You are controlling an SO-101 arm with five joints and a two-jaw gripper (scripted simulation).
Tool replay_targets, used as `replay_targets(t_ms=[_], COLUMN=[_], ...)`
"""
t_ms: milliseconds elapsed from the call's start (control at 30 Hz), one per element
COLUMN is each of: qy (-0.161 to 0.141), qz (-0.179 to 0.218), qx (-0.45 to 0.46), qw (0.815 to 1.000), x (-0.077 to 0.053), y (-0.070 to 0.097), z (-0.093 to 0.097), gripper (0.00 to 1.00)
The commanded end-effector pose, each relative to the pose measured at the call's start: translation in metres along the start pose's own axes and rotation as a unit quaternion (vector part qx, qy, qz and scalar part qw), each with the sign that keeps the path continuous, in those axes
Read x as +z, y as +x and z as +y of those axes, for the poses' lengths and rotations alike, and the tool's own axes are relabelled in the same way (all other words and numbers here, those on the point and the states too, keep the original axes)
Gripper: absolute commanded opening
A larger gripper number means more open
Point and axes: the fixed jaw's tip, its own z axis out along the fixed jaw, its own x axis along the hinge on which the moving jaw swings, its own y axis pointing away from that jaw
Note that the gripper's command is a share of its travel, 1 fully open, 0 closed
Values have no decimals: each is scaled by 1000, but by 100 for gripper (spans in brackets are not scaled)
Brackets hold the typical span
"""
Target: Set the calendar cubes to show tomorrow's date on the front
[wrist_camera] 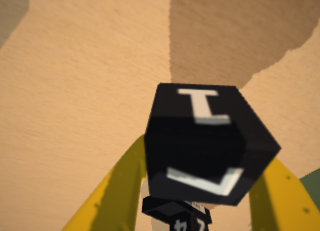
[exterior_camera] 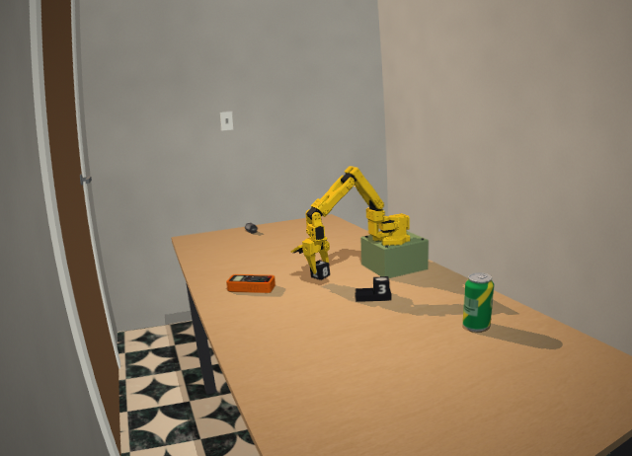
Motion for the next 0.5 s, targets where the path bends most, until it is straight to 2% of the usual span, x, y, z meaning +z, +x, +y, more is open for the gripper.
replay_targets(t_ms=[0,467], qy=[-2,-2], qz=[0,0], qx=[0,0], qw=[1000,1000], x=[2,8], y=[2,2], z=[2,2], gripper=[0,0])
